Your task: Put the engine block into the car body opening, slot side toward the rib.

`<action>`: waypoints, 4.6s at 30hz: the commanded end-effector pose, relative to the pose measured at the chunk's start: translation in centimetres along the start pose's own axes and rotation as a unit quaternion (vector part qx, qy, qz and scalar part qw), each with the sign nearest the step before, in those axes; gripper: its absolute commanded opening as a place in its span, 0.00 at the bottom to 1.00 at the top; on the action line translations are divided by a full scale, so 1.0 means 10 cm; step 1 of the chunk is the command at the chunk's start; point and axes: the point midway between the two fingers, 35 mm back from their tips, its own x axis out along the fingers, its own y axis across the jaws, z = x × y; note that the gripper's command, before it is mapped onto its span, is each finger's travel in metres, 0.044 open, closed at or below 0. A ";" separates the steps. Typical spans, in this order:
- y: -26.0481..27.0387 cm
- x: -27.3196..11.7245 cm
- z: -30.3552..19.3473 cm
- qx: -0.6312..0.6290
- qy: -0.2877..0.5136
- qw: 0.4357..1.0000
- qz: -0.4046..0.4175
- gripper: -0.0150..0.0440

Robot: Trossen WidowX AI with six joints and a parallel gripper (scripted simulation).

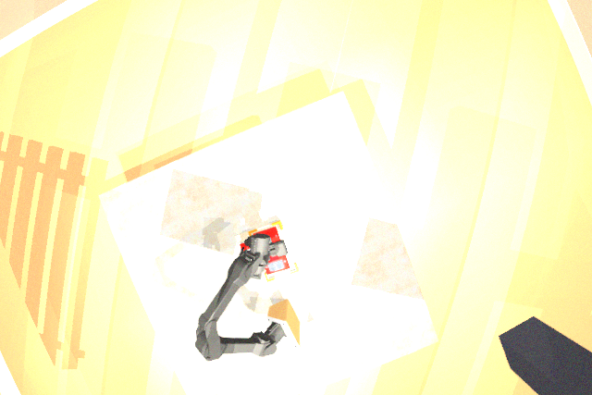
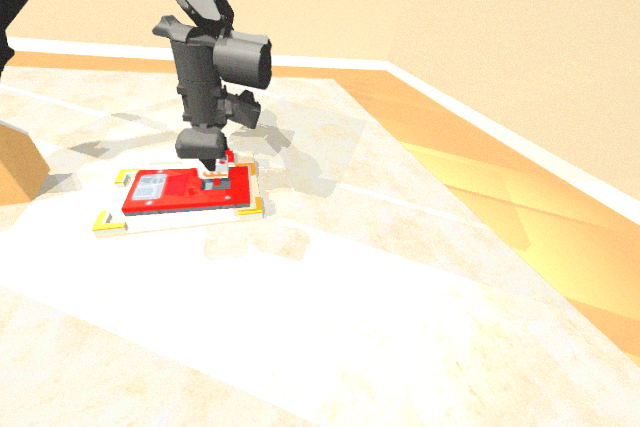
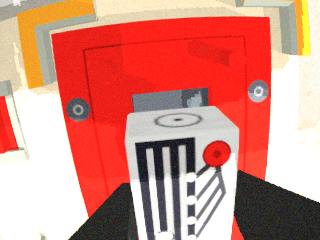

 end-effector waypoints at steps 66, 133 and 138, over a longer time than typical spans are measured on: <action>-0.04 0.08 0.00 -0.007 0.000 1.000 -0.002 0.52; -0.04 0.25 0.00 -0.007 0.001 1.000 -0.002 0.66; -0.04 0.25 0.00 -0.007 0.001 1.000 -0.002 0.88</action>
